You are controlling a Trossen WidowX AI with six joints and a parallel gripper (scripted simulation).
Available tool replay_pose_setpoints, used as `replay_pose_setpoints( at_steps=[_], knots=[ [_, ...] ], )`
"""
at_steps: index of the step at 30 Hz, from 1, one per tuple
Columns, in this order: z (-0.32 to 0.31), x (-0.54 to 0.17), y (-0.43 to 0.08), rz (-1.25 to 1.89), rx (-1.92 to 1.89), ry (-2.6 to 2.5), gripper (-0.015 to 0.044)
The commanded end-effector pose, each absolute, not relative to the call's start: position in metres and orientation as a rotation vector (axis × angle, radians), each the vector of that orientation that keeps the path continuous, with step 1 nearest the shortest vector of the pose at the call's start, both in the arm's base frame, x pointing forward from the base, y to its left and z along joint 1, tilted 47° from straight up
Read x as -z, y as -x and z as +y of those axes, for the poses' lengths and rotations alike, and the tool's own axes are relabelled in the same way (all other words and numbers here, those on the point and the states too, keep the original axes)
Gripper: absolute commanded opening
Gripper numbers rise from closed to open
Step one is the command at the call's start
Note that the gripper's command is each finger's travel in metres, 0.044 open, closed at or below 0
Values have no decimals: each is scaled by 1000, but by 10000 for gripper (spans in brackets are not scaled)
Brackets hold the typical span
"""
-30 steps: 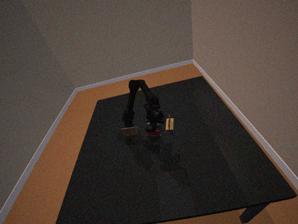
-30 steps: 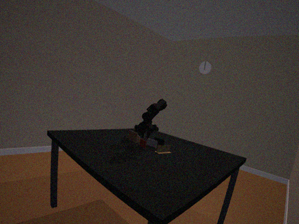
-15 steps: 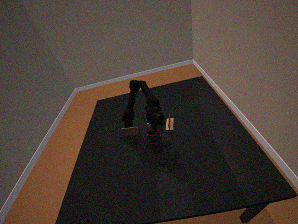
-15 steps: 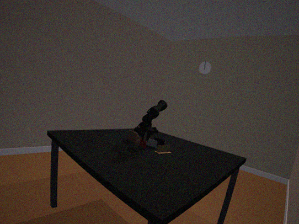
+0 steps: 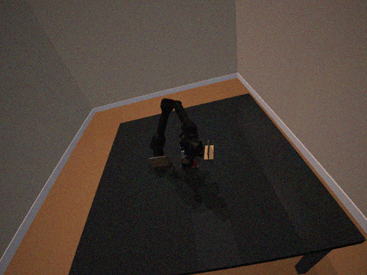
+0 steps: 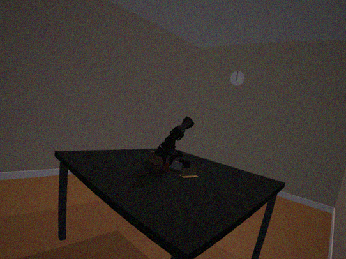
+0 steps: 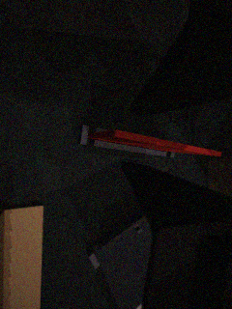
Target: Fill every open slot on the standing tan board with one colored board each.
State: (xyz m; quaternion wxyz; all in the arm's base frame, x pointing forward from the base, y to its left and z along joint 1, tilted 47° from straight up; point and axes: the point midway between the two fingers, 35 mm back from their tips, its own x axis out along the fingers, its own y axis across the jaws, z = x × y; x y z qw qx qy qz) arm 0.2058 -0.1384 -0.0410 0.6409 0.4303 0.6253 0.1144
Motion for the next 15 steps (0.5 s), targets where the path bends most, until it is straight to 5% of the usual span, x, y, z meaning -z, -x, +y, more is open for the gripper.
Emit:
replay_pose_setpoints(
  at_steps=[1,15],
  knots=[
    [-133,45,-207,1426,-263,-989,181],
    [-119,59,-211,1426,-264,-990,181]
  ],
)
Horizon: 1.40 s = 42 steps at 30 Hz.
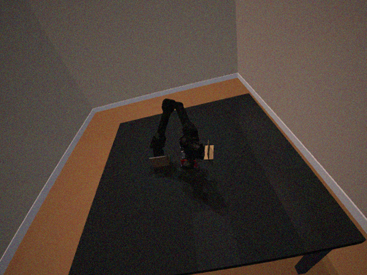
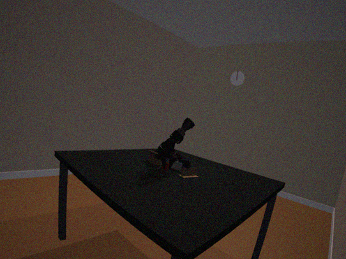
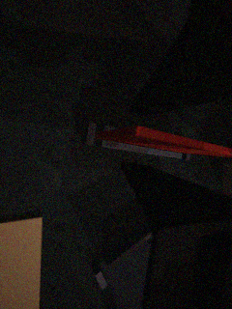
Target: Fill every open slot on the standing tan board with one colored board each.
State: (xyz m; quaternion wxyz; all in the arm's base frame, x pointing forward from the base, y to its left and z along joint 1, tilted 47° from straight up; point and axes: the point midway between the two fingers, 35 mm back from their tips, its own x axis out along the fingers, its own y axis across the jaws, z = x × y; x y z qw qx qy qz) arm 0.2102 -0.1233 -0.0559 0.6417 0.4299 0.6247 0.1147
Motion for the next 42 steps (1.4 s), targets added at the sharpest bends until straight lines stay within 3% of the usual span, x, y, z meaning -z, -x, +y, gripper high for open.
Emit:
replay_pose_setpoints(
  at_steps=[1,7,10,42],
  knots=[
    [-119,59,-211,1426,-264,-990,181],
    [-119,59,-211,1426,-264,-990,24],
    [-119,59,-211,1426,-264,-990,4],
    [-151,27,-201,1427,-262,-989,0]
  ],
)
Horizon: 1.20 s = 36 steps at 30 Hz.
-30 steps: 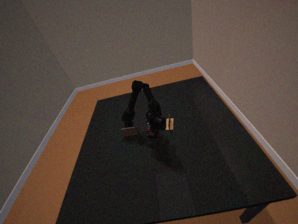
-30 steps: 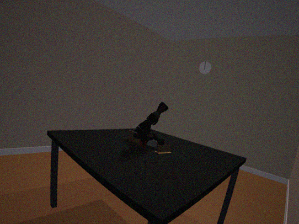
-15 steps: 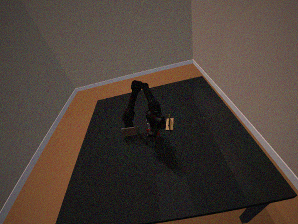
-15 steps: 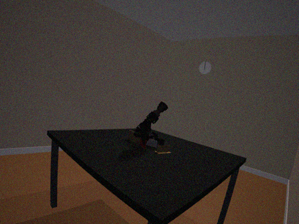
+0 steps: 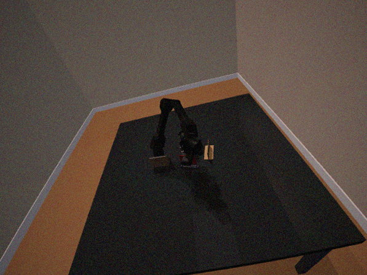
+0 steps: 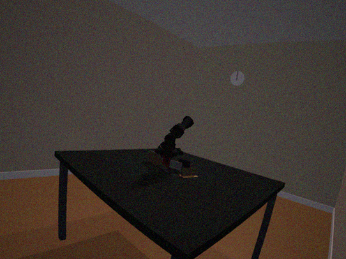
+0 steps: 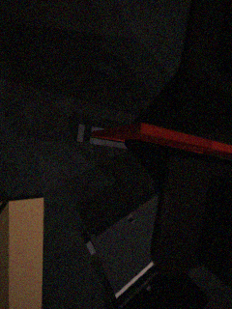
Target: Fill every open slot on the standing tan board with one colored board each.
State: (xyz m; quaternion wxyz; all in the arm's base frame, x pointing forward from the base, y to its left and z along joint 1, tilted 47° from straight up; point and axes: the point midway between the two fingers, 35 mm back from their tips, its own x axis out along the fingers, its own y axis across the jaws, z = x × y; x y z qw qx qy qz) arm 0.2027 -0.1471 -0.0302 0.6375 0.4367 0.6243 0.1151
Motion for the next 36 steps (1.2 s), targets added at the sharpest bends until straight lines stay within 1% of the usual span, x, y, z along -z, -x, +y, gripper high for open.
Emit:
replay_pose_setpoints(
  at_steps=[1,24,36],
  knots=[
    [-153,25,-201,1427,-262,-989,0],
    [-185,-7,-192,1428,-261,-988,0],
    [-188,-17,-217,1424,-262,-967,0]
  ],
)
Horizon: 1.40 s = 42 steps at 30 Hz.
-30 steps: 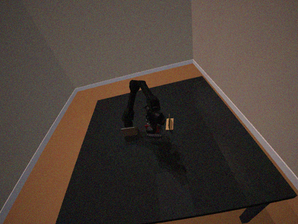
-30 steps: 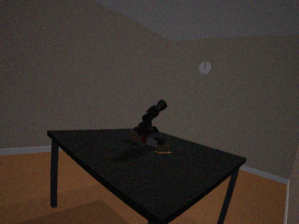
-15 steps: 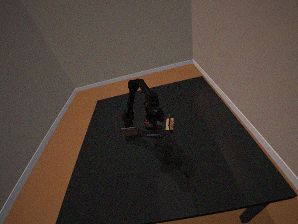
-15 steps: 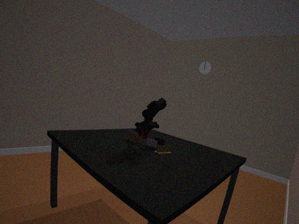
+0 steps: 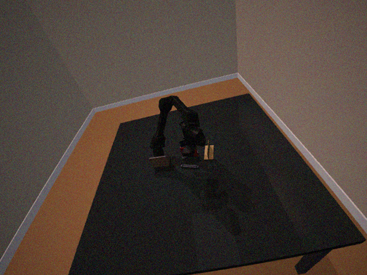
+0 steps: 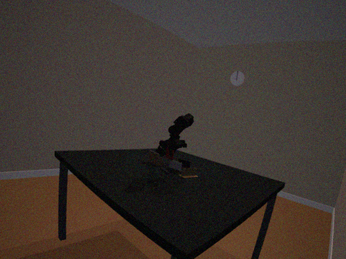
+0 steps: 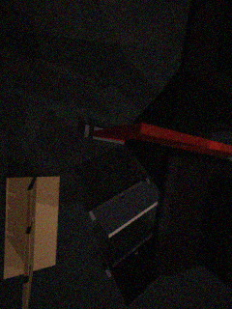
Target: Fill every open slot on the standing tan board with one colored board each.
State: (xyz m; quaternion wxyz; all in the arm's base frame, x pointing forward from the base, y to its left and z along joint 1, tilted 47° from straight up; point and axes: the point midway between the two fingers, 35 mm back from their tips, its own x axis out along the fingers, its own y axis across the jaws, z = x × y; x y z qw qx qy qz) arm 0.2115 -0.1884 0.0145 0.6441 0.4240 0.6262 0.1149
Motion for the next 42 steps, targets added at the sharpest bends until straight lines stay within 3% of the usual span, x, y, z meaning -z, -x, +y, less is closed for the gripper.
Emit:
replay_pose_setpoints(
  at_steps=[1,42],
  knots=[
    [-188,-18,-219,1424,-262,-965,0],
    [-171,-59,-308,1404,-309,-915,0]
  ],
)
